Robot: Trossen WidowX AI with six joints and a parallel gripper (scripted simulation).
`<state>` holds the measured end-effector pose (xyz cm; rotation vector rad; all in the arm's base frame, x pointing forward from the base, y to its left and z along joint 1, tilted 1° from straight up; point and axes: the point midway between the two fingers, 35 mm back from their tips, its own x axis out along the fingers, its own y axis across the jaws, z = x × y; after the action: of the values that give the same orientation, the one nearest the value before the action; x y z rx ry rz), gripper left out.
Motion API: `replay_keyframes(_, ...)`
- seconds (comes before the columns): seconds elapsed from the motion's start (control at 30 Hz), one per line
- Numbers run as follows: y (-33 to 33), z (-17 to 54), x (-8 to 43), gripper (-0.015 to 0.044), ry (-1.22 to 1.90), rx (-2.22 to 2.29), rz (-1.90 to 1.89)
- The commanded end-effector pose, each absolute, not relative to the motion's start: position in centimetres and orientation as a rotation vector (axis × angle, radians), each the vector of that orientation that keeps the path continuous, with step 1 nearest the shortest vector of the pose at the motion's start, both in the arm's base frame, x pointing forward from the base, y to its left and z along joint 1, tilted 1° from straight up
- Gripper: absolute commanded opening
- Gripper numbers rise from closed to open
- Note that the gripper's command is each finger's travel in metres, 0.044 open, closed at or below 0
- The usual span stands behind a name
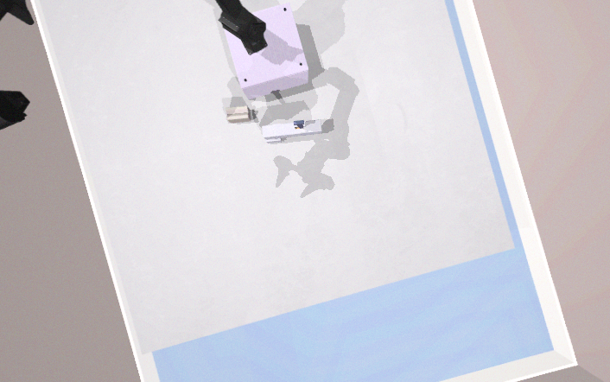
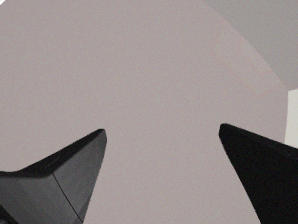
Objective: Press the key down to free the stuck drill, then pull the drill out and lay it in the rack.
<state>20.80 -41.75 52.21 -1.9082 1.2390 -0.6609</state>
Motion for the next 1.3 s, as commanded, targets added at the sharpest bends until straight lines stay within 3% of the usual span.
replay_keyframes(0.0,-41.7,52.2,20.8,0.0374,1.239,-1.908,-0.661)
replay_keyframes(0.27,-41.7,52.0,21.0,0.0164,1.231,-1.899,-0.657)
replay_keyframes(0.47,-39.2,45.4,27.3,0.0006,1.029,-1.594,-0.524)
replay_keyframes(0.87,-28.5,31.3,36.8,0.0000,0.894,-0.890,-0.245)
replay_keyframes(1.27,-15.0,19.6,38.3,0.0000,1.067,-0.267,-0.101)
